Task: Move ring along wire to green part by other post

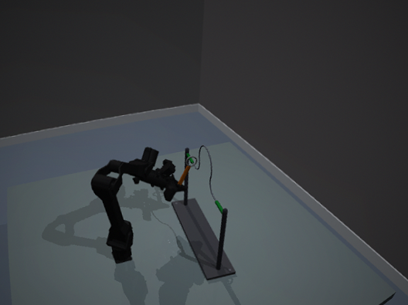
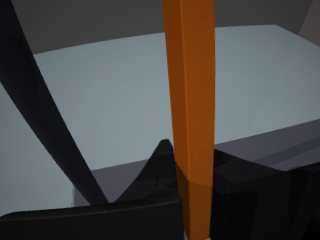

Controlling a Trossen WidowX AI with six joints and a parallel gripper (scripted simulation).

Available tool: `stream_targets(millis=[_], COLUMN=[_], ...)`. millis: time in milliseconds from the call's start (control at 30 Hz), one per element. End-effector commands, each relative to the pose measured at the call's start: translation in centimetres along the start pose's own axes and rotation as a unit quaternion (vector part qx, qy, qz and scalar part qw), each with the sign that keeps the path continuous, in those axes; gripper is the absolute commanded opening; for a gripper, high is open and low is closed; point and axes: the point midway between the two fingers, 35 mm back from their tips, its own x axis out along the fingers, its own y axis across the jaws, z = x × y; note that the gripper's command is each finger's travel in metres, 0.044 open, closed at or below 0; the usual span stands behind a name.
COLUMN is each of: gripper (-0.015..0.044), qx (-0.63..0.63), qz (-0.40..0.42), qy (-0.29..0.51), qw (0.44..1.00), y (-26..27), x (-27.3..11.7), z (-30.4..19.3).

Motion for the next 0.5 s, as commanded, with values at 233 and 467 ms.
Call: stream_targets(millis=[233,467], gripper=[-0.0150,-0.0150], qx=[0.003,0.003], qz=[-0.001,-0.001], qy=[-0.002,-0.002], qw=[1.000,1.000], y=[0.5,0.5], x=[0.2,0.5], z=[-0.4,-0.9])
